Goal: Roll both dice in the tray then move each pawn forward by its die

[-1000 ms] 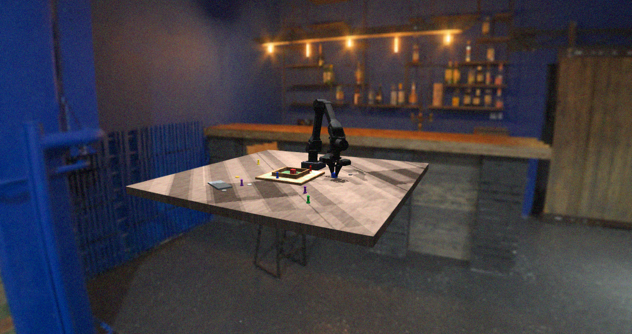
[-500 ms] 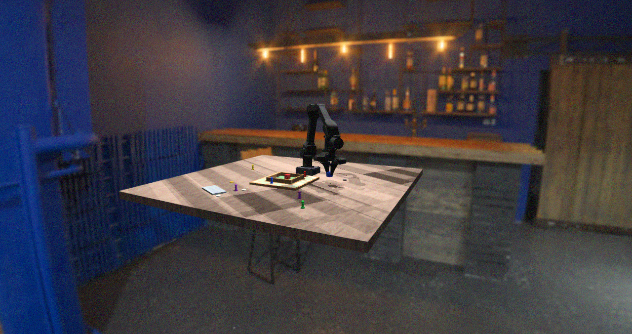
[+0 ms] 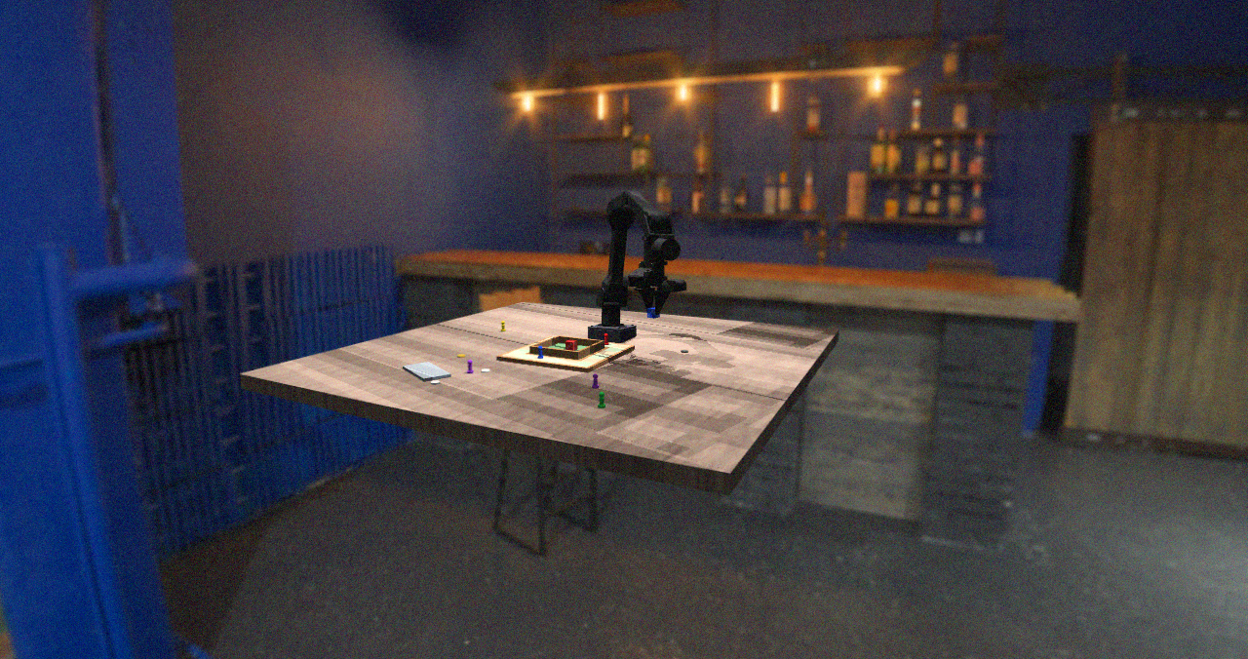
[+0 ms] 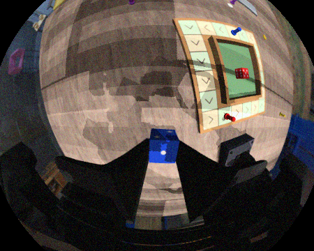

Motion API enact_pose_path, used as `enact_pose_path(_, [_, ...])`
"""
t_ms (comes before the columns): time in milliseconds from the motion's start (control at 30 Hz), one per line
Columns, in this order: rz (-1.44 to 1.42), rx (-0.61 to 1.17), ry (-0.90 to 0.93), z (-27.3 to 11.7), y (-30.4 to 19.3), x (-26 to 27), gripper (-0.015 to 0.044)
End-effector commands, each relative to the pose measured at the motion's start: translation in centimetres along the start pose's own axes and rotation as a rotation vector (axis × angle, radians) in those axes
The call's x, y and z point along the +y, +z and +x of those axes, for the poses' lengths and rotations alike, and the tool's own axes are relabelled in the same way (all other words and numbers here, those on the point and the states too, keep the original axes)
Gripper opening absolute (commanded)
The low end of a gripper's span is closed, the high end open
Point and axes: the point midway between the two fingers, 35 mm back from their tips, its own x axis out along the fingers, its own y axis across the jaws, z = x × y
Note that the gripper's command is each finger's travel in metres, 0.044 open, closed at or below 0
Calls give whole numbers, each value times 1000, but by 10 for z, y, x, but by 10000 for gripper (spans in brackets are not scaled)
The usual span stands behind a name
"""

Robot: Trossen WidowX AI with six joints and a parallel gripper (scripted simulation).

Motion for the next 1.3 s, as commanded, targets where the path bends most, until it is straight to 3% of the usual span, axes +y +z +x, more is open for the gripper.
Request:
enact_pose_path(0, [6,2,4,-8,-1,-2,0])
enact_pose_path(567, [-83,-10,3,2,75,-44,0])
enact_pose_path(1267, [-202,-18,-8,17,152,-133,0])
